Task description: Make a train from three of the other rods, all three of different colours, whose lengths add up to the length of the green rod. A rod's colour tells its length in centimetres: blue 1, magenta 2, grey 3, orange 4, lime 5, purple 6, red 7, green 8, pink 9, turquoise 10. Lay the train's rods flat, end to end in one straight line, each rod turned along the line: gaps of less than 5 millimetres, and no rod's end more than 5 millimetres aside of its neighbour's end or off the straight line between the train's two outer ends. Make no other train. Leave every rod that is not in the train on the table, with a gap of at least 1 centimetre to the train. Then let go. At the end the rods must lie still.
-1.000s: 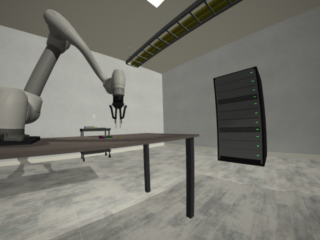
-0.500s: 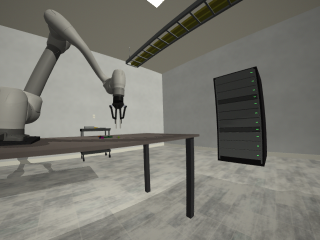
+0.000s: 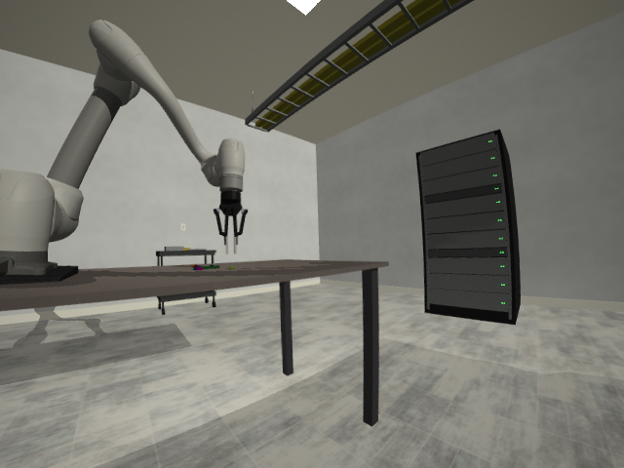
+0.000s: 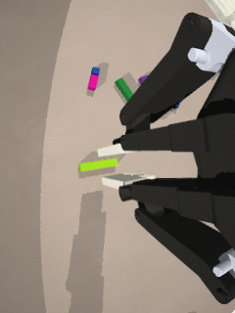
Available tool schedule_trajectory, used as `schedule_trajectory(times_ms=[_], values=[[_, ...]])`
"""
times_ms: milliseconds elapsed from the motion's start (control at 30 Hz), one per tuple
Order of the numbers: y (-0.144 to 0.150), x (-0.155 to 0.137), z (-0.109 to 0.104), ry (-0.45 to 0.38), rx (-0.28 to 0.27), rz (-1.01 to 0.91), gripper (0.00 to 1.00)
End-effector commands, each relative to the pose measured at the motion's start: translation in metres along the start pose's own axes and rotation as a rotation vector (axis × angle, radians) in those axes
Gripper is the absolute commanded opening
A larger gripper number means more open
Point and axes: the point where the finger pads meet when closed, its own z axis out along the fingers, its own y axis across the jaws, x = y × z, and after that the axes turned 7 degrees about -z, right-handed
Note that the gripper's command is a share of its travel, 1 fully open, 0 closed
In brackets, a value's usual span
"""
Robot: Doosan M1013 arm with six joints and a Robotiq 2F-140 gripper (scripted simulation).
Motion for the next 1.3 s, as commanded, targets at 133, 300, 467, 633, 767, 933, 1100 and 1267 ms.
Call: schedule_trajectory(times_ms=[133,300,467,633,767,933,1100,1267], values=[[0.001,0.001,0.013,-0.004,-0.003,0.004,0.15],[0.001,0.002,0.021,-0.004,-0.003,0.004,0.15],[0.001,0.002,0.028,-0.004,-0.003,0.004,0.15],[0.001,0.002,0.031,-0.004,-0.003,0.004,0.15],[0.001,0.002,0.034,-0.004,-0.003,0.004,0.15],[0.001,0.002,0.037,-0.004,-0.003,0.004,0.15],[0.001,0.002,0.038,-0.004,-0.003,0.004,0.15],[0.001,0.002,0.038,-0.004,-0.003,0.004,0.15]])
